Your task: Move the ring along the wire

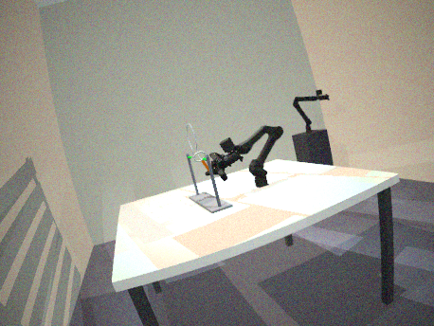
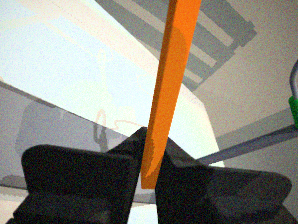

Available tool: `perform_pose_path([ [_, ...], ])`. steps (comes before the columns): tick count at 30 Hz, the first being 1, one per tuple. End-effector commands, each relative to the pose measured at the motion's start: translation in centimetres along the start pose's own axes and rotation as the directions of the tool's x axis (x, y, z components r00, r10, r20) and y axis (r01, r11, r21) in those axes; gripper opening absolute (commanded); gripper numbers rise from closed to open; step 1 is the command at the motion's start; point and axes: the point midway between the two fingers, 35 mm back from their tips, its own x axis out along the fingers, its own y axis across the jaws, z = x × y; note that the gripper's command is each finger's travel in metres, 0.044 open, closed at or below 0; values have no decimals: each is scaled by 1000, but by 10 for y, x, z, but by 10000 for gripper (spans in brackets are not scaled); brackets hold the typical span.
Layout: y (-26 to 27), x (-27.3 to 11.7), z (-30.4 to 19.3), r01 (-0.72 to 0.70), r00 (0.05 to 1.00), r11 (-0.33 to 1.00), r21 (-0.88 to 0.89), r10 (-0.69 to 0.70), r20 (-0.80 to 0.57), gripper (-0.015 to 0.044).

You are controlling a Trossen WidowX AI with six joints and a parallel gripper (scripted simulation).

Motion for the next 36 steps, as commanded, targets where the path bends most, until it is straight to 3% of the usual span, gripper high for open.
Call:
perform_pose_path([
  [1,14,-1,-2,-42,999,997,67,43,-12,-150],
  [18,70,-14,10,-197,977,911,363,214,-7,-150],
  [36,101,-27,27,-255,959,837,485,284,13,-150],
])
